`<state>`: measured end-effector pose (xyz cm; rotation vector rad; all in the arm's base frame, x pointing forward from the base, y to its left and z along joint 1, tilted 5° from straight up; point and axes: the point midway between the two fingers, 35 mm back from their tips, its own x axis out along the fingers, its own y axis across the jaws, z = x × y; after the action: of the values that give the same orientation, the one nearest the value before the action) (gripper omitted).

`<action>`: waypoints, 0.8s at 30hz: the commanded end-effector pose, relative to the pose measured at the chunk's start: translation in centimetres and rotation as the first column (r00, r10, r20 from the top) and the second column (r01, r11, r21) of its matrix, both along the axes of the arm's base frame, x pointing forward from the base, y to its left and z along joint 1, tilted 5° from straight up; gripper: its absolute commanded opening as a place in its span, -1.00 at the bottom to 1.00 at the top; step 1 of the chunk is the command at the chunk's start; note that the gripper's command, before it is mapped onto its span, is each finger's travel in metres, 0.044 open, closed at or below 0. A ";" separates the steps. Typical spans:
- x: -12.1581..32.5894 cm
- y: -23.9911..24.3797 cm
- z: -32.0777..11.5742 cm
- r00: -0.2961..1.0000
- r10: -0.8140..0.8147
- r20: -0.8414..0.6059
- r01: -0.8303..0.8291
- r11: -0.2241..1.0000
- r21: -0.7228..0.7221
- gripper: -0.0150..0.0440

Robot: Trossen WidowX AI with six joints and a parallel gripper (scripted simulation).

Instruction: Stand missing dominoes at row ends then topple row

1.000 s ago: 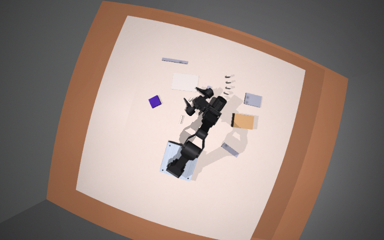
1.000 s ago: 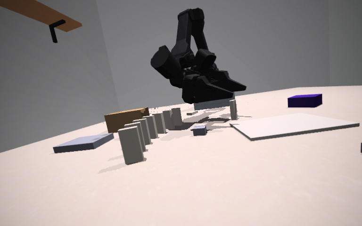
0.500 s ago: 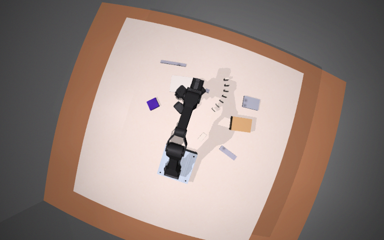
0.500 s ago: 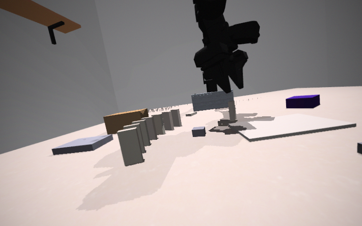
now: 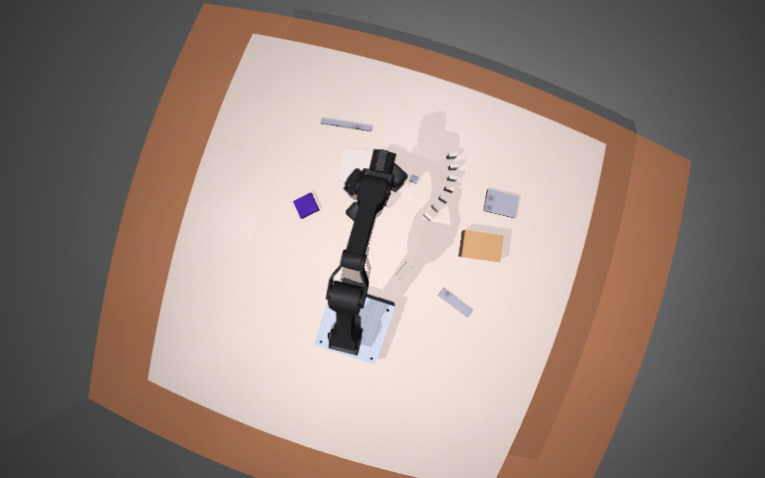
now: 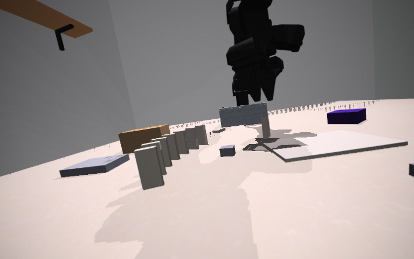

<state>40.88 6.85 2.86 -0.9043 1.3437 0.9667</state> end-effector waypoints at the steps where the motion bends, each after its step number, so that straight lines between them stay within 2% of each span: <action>1: -1.0 -0.1 -3.6 0.999 0.005 -0.035 -0.005 1.000 -0.012 1.00; 18: -1.1 -0.1 -5.7 0.999 0.005 -0.036 -0.005 1.000 -0.012 1.00; 24: -1.1 -0.1 -5.7 0.999 0.005 -0.036 -0.005 1.000 -0.012 0.47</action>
<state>39.97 6.88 -2.59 -0.9013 1.3703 0.9835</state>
